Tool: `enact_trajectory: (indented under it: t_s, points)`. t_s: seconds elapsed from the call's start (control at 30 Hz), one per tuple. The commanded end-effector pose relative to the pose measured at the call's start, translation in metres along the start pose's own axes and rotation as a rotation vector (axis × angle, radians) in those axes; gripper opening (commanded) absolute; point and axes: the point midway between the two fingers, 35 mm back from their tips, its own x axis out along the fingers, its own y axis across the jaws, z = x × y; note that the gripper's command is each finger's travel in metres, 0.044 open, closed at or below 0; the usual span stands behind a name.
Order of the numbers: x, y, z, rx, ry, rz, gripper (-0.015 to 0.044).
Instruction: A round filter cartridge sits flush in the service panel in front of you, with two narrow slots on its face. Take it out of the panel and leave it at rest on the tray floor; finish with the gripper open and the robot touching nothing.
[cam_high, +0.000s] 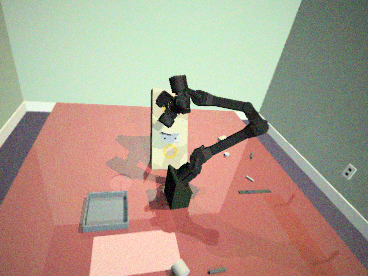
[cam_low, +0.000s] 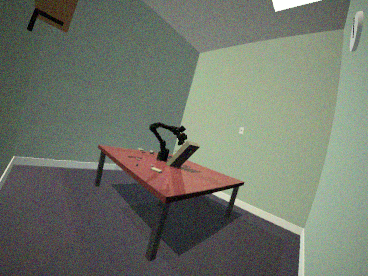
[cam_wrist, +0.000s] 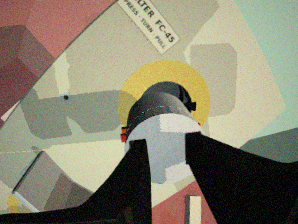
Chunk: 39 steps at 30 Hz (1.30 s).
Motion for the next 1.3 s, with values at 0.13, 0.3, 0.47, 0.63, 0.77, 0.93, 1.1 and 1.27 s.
enact_trajectory:
  t_s: [0.13, 0.3, 0.47, 0.63, 0.77, 0.93, 1.1, 1.27]
  points:
    - [-0.009, -0.008, -0.001, 0.025, -0.004, -0.018, 0.0]
    - [-0.008, -0.001, -0.006, 0.025, -0.004, -0.018, 0.0]
    - [-0.006, 0.012, -0.015, 0.025, -0.004, -0.018, 0.0]
    - [-0.003, 0.026, -0.024, 0.025, -0.004, -0.018, 0.0]
    - [-0.001, 0.038, -0.032, 0.025, -0.004, -0.018, 0.0]
    - [0.001, 0.052, -0.042, 0.024, -0.004, -0.017, 0.0]
    - [0.002, 0.052, -0.04, 0.012, -0.003, -0.011, 0.0026]
    - [0.002, 0.052, -0.04, 0.012, -0.003, -0.011, 0.0113]
